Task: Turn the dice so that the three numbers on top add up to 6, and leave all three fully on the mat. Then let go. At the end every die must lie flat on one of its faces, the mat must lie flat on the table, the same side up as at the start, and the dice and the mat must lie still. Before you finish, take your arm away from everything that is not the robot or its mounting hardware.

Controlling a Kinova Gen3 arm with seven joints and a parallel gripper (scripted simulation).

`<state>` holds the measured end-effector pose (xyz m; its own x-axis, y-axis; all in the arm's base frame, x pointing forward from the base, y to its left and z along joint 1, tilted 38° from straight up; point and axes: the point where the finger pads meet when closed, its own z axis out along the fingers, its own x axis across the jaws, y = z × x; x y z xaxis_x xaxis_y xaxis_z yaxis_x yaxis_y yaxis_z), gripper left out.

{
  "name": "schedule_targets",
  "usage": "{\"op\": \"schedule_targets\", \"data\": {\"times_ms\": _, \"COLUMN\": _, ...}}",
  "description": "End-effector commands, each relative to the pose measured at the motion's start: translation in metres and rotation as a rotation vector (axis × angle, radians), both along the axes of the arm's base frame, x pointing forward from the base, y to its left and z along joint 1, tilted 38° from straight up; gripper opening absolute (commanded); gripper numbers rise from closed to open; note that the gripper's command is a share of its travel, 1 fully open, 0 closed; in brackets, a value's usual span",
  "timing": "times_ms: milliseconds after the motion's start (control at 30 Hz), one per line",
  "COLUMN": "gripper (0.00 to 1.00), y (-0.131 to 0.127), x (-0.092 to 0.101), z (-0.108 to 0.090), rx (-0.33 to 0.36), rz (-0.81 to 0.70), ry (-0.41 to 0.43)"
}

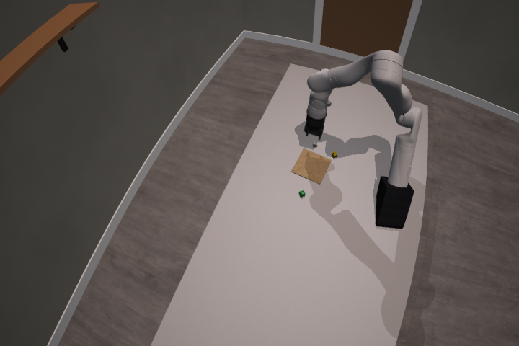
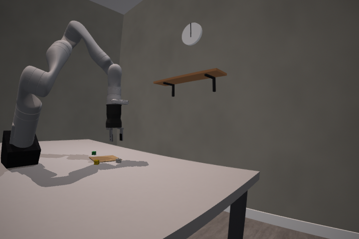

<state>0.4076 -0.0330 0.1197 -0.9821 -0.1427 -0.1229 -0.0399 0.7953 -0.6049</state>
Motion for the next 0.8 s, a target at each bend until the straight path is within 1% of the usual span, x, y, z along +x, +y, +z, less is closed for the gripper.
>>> {"op": "schedule_targets", "data": {"times_ms": 0, "gripper": 1.0, "y": -0.017, "x": -0.001, "z": -0.012, "rx": -0.005, "rz": -0.021, "ry": 0.006}}
{"op": "schedule_targets", "data": {"times_ms": 200, "gripper": 1.0, "y": -0.036, "x": 0.005, "z": -0.037, "rx": -0.005, "rz": -0.021, "ry": 0.006}}
{"op": "schedule_targets", "data": {"times_ms": 267, "gripper": 1.0, "y": -0.036, "x": 0.005, "z": -0.037, "rx": -0.005, "rz": -0.021, "ry": 0.006}}
{"op": "schedule_targets", "data": {"times_ms": 400, "gripper": 1.0, "y": -0.043, "x": 0.007, "z": -0.048, "rx": -0.005, "rz": -0.021, "ry": 0.006}}
{"op": "schedule_targets", "data": {"times_ms": 533, "gripper": 1.0, "y": -0.047, "x": 0.008, "z": -0.052, "rx": -0.005, "rz": -0.021, "ry": 0.006}}
{"op": "schedule_targets", "data": {"times_ms": 767, "gripper": 1.0, "y": -0.047, "x": 0.008, "z": -0.053, "rx": -0.005, "rz": -0.021, "ry": 0.006}}
